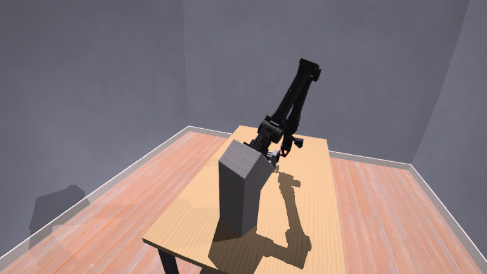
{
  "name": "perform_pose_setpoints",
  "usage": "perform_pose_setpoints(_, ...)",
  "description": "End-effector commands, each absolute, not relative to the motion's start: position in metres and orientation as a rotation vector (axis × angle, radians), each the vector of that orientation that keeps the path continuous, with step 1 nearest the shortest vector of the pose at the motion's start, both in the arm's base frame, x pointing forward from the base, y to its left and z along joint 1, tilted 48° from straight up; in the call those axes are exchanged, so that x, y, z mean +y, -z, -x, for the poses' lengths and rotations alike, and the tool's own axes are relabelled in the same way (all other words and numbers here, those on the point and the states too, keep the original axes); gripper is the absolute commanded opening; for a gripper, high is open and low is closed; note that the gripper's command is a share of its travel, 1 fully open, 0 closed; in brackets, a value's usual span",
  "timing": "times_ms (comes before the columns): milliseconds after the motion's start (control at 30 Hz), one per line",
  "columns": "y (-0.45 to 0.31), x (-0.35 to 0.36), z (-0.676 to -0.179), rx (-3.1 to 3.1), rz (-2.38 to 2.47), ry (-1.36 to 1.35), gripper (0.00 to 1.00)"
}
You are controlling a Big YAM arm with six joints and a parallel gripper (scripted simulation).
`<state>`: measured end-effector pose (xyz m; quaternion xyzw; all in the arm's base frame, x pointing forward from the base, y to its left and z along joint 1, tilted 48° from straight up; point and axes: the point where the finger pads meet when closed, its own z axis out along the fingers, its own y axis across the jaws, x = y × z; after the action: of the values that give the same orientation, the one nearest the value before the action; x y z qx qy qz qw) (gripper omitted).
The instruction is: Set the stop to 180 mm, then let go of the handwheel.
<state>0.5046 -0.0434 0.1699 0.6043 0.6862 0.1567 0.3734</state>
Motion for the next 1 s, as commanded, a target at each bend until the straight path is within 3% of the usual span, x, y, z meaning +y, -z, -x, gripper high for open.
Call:
perform_pose_setpoints(0, -0.209, -0.033, -0.508, 1.719, -1.52, -0.448, 0.06)
perform_pose_setpoints(967, -0.226, -0.028, -0.517, 1.717, -1.519, -0.451, 0.06)
